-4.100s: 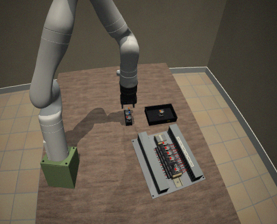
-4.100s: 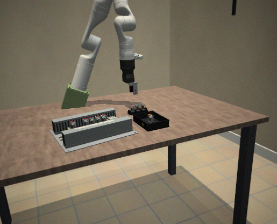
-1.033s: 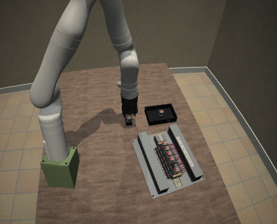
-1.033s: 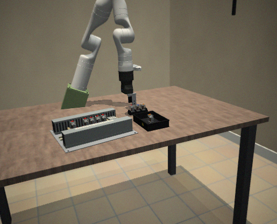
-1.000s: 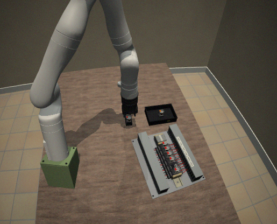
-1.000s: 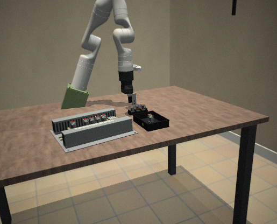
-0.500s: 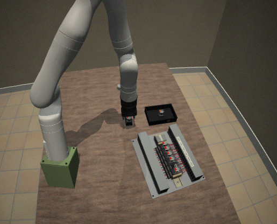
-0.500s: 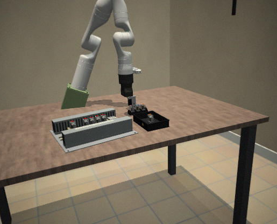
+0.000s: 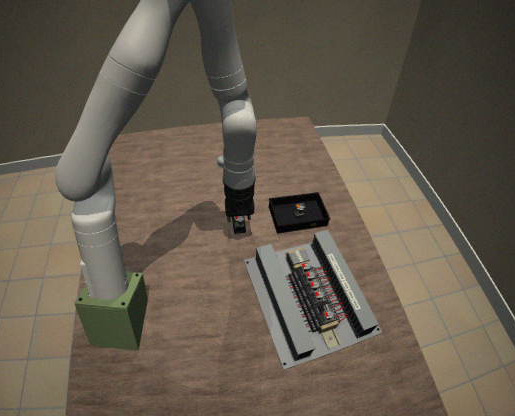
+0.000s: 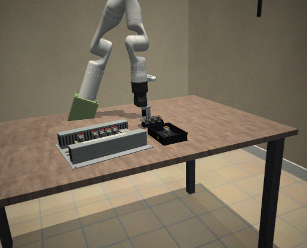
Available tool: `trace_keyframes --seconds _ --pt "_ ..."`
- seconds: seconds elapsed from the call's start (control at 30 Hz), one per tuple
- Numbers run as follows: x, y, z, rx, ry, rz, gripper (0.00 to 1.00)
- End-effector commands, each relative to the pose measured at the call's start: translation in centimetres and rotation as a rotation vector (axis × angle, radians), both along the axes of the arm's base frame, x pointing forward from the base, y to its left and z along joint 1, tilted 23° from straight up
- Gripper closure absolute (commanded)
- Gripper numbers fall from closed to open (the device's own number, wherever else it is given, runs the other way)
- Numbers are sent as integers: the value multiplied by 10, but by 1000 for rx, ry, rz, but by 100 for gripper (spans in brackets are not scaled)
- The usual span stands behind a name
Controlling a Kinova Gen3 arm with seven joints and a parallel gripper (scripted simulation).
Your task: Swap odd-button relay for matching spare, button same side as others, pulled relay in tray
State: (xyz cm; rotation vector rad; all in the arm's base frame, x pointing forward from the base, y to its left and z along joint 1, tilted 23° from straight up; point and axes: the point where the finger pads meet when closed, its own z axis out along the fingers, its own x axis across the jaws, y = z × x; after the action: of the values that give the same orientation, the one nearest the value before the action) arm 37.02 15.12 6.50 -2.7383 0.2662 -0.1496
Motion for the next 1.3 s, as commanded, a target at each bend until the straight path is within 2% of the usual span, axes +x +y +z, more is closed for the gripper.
trace_keyframes --seconds 0.0,1.27 --pt "-2 -1 1 1 7 -6 0" --pt "-3 -3 9 1 7 1 0"
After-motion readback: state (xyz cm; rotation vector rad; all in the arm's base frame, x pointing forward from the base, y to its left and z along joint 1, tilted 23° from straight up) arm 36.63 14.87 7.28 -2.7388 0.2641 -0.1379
